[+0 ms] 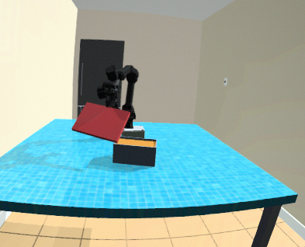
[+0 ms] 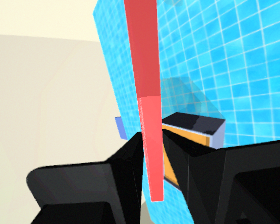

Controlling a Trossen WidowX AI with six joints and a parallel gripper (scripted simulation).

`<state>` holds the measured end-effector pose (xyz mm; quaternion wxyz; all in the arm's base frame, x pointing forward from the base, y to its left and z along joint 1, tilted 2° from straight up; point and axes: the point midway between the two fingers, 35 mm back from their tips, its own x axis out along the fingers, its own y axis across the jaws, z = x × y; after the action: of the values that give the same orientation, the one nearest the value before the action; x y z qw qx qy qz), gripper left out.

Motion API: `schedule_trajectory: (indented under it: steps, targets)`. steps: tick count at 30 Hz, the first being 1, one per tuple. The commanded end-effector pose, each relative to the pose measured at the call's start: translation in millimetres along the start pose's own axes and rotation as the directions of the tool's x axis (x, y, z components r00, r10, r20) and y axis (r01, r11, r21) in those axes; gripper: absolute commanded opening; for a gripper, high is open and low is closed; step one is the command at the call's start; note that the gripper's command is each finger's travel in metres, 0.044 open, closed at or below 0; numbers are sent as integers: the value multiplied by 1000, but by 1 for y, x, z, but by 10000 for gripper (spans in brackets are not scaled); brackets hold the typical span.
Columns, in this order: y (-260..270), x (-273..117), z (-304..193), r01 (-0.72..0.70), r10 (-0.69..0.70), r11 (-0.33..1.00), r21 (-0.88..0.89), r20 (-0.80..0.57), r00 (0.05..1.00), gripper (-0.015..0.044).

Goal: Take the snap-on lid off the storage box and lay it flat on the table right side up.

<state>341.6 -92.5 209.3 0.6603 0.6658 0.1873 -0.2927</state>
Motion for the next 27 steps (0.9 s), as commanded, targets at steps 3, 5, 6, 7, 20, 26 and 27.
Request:
schedule_trajectory:
  steps: [3,5,6,7,20,26,27]
  targets:
    - [3,-2,11,-11,11,1000,-8,-3,1000,0]
    - [3,-2,15,-11,11,1000,-8,-2,1000,0]
    - [3,-2,17,-11,11,1000,-8,-2,1000,0]
    - [3,-2,19,-11,11,1000,-8,-2,1000,0]
    - [2,-4,45,-11,11,1000,-10,-1,1000,0]
    - [1,-4,57,-11,11,1000,-11,0,1000,0]
    - [1,-5,58,-11,11,1000,-11,0,1000,0]
